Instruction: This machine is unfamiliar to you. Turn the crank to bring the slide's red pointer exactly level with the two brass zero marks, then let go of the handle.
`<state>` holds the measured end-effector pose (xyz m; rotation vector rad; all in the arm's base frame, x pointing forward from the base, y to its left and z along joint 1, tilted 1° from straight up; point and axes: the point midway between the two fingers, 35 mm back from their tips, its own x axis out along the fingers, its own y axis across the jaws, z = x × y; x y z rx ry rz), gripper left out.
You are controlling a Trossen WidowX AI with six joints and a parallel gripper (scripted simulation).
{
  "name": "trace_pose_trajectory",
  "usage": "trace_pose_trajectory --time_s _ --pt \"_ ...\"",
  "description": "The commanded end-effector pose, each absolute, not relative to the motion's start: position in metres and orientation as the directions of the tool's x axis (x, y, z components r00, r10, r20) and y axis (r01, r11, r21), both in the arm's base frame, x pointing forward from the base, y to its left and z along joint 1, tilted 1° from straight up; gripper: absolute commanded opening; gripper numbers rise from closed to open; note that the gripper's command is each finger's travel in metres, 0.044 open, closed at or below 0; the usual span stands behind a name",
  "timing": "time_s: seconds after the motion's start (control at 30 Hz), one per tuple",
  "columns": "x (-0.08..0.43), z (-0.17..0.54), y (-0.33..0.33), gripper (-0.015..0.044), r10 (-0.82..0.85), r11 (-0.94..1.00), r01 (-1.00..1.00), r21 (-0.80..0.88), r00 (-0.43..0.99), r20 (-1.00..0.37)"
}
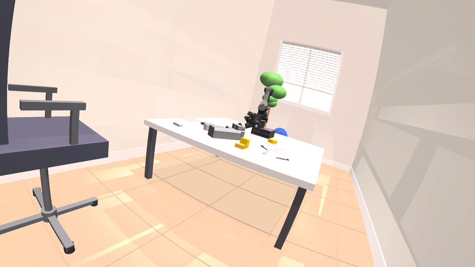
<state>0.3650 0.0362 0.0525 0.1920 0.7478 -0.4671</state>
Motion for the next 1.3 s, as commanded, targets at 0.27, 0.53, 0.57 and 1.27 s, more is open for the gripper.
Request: trace_pose_trajectory --time_s 0.27,0.53,0.57,1.27 --pt "0.3685 0.0570 0.0440 0.0000 -0.325 0.888 0.460 0.018 0.653 -0.684" --pt "0.3687 0.0570 0.0444 0.0000 -0.325 0.888 0.460 0.018 0.653 -0.684" --pt "0.3687 0.0570 0.0444 0.0000 -0.325 0.888 0.460 0.018 0.653 -0.684" --pt "0.3691 0.0568 0.0453 0.0000 -0.325 0.888 0.460 0.018 0.653 -0.684"
